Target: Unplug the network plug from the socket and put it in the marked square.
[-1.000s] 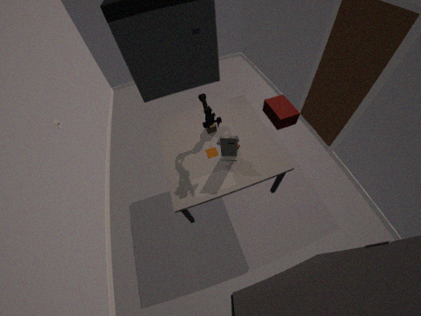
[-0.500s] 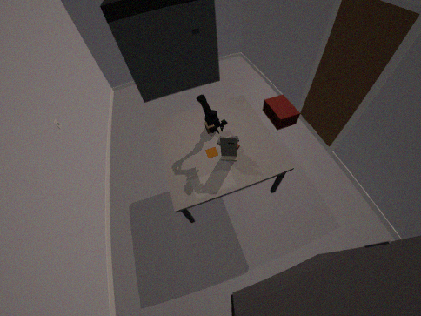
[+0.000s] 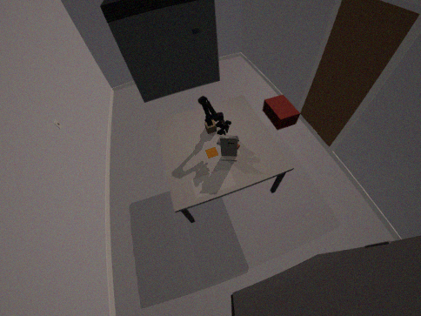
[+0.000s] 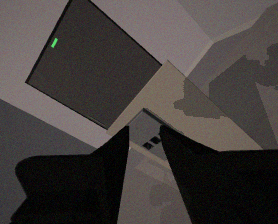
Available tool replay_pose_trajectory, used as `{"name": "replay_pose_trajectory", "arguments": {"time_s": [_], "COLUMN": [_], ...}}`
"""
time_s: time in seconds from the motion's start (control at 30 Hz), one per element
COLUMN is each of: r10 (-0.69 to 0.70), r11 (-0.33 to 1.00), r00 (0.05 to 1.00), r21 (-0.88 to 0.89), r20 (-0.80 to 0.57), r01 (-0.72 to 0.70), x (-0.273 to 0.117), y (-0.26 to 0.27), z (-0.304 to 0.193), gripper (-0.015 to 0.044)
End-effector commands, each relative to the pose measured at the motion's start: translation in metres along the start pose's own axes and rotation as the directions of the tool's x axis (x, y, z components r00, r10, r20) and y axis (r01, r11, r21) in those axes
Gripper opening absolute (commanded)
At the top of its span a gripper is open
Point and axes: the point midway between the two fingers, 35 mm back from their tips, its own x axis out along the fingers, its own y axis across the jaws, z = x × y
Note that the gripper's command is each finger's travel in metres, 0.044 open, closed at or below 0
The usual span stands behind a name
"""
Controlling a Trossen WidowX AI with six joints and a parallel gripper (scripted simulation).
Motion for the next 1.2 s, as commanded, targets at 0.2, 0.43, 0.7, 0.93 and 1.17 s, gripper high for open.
{"name": "replay_pose_trajectory", "arguments": {"time_s": [0.2, 0.43, 0.7, 0.93, 1.17], "r10": [-0.017, -0.029, -0.037, -0.035, -0.034], "r11": [0.961, 0.881, 0.809, 0.809, 0.810], "r00": [1.000, 0.999, 0.999, 0.999, 0.999], "r21": [0.275, 0.473, 0.588, 0.588, 0.587], "r20": [0.019, 0.031, 0.038, 0.040, 0.042], "r01": [0.011, 0.011, 0.007, 0.005, 0.003], "x": [-0.021, -0.044, -0.060, -0.038, -0.009], "y": [-0.009, -0.017, -0.023, -0.025, -0.032], "z": [-0.041, -0.067, -0.080, -0.075, -0.066], "gripper": [0.0156, 0.0156, 0.0156, 0.0156, 0.0156]}}
